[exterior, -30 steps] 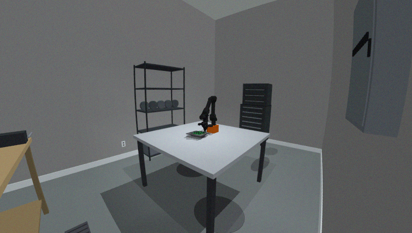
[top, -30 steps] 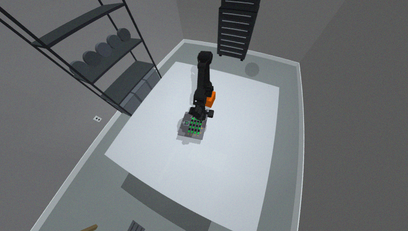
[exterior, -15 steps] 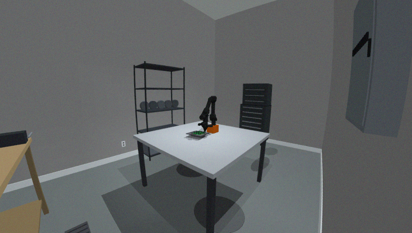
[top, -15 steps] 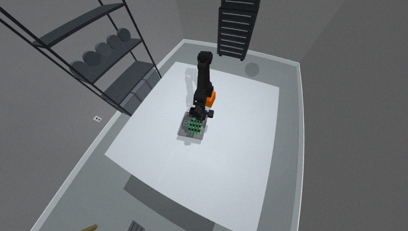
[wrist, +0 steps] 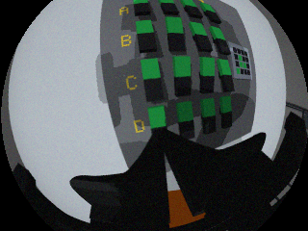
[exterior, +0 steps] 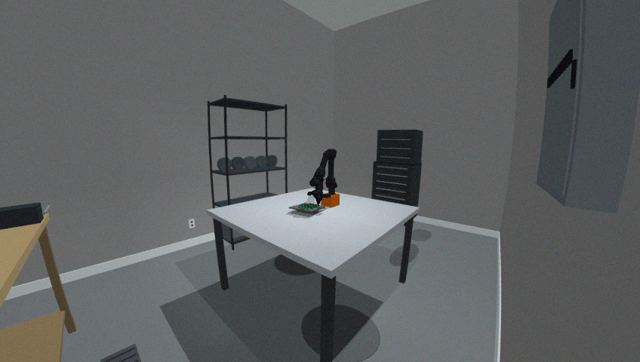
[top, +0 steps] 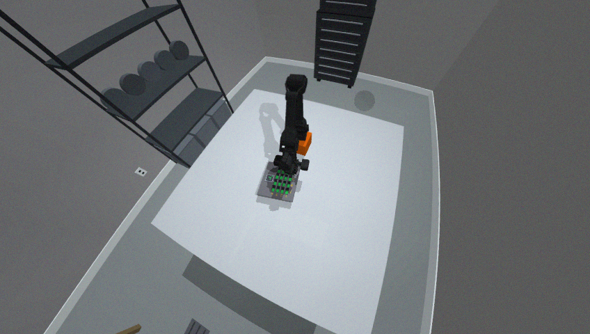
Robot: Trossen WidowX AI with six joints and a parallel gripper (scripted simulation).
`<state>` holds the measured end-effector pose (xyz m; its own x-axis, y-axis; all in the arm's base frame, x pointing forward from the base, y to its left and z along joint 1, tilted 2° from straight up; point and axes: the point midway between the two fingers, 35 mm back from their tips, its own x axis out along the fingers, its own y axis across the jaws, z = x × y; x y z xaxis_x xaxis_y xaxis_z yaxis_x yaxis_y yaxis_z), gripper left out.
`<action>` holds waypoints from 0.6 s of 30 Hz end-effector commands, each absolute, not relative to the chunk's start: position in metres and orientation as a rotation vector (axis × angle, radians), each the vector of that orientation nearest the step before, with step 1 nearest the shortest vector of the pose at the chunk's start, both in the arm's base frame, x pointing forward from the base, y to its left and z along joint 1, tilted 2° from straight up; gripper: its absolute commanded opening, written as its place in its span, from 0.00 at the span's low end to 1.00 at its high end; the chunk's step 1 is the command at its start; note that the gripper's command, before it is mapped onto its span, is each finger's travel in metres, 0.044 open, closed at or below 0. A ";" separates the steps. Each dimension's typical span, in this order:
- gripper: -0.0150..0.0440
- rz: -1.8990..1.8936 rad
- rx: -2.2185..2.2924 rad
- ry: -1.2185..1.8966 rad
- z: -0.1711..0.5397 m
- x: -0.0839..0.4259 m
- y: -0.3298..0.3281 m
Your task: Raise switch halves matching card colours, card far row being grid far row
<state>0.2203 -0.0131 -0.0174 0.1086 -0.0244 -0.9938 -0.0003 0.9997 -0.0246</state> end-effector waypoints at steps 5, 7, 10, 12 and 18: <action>0.25 -0.019 -0.019 1.473 -0.021 0.218 -0.013; 0.25 -0.018 -0.020 1.462 -0.016 0.221 -0.013; 0.25 -0.019 -0.019 1.484 0.021 0.219 -0.012; 0.25 -0.020 -0.019 1.497 0.043 0.215 -0.012; 0.25 -0.020 -0.019 1.498 0.048 0.222 -0.015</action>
